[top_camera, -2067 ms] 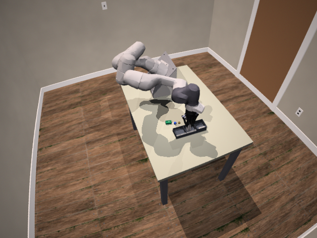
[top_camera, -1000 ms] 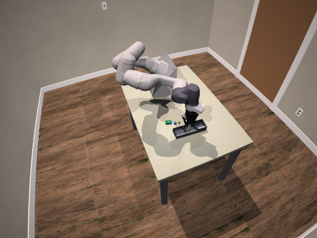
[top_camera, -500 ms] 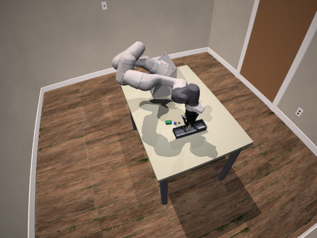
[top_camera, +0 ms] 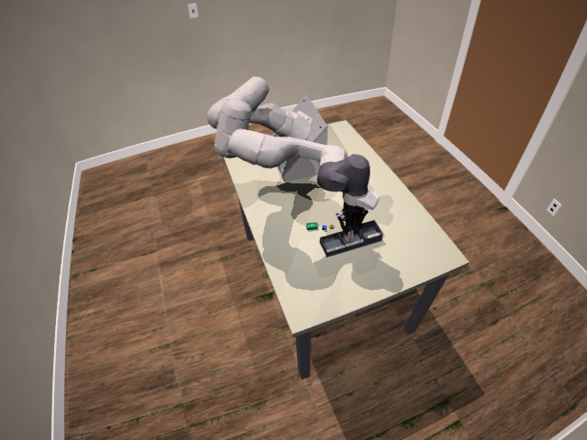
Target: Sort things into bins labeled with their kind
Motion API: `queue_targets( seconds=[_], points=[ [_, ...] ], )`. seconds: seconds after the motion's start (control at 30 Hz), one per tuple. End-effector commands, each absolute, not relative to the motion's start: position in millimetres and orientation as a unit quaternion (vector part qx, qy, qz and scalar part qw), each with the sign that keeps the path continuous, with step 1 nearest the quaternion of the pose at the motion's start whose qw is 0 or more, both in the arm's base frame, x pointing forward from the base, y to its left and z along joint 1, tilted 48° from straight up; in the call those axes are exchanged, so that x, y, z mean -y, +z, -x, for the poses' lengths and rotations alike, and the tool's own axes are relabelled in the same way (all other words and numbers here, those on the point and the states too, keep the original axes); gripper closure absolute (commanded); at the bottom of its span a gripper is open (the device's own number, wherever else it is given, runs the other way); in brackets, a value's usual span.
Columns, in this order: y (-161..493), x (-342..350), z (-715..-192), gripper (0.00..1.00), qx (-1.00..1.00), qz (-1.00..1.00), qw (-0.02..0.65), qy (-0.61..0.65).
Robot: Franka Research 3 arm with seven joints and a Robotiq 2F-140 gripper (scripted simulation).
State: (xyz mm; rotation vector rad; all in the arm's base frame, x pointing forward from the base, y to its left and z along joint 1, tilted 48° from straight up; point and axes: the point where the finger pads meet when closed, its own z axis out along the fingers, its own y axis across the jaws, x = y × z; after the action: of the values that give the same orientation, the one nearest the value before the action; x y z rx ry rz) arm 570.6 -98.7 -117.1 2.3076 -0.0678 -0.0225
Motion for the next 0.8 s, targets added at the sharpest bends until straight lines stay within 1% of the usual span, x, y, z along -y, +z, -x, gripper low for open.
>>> queue_targets(
  seconds=[0.0,0.77],
  points=[
    [-113,96,-572,0.95,0.030,-0.914,0.405,-0.007],
    [-95,75,-573,0.95,0.030,-0.914,0.405,-0.007]
  ],
)
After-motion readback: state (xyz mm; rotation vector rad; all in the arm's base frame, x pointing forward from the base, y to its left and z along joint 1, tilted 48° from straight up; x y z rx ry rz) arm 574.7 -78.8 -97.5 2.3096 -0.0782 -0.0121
